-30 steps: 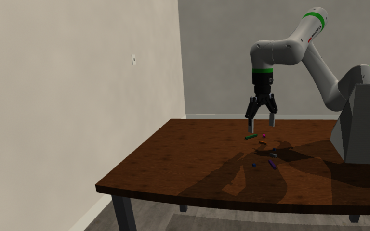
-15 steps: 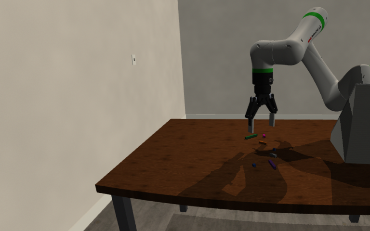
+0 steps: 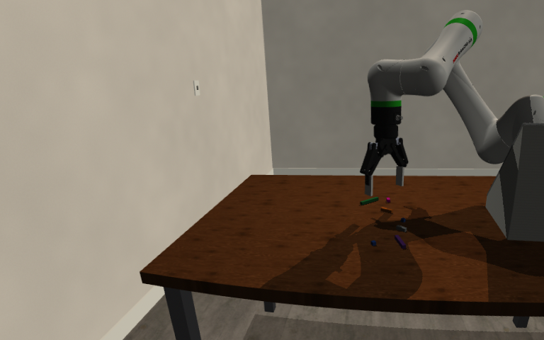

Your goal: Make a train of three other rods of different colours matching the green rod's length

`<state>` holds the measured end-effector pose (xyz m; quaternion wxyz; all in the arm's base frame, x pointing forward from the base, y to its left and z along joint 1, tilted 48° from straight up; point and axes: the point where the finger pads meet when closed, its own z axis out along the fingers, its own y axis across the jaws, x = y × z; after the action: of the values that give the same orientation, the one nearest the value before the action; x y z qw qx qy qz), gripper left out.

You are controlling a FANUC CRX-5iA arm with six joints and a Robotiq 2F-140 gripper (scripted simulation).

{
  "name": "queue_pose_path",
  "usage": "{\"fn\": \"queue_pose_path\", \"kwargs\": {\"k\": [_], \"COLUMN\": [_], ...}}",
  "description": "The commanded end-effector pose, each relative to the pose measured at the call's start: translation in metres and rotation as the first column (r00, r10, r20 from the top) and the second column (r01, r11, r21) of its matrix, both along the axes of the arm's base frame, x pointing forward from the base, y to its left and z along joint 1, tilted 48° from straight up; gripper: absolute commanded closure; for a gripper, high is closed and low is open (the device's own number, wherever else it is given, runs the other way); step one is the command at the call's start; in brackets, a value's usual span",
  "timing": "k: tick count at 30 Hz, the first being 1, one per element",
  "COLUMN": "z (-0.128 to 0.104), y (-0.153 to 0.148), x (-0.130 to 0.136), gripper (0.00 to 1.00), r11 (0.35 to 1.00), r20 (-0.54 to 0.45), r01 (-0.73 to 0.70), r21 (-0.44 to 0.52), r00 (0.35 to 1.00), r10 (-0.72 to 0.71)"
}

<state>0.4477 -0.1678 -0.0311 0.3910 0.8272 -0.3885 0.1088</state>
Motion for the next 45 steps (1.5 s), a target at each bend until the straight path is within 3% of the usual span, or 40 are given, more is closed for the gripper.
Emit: {"fn": "queue_pose_path", "kwargs": {"k": [1,10,13,19,24,25,45], "z": [0.000,-0.001,-0.021,-0.042,-0.049,-0.049,-0.049], "y": [0.000,0.001,0.037,0.074,0.085,0.085,0.085], "x": [0.000,0.000,-0.016,-0.039,-0.048,-0.048,-0.048], "gripper": [0.00,0.00,0.00,0.00,0.00,0.85,0.85], "r11": [1.000,1.000,1.000,0.999,0.999,0.999,0.999], "r20": [0.000,0.000,-0.022,-0.047,-0.055,-0.055,-0.055], "r01": [0.000,-0.001,-0.021,-0.043,-0.050,-0.050,-0.050], "r21": [0.000,0.001,0.009,0.012,0.011,0.011,0.011], "r00": [1.000,1.000,1.000,0.998,0.997,0.997,0.997], "r10": [0.000,0.001,0.021,0.044,0.051,0.051,0.051]}}
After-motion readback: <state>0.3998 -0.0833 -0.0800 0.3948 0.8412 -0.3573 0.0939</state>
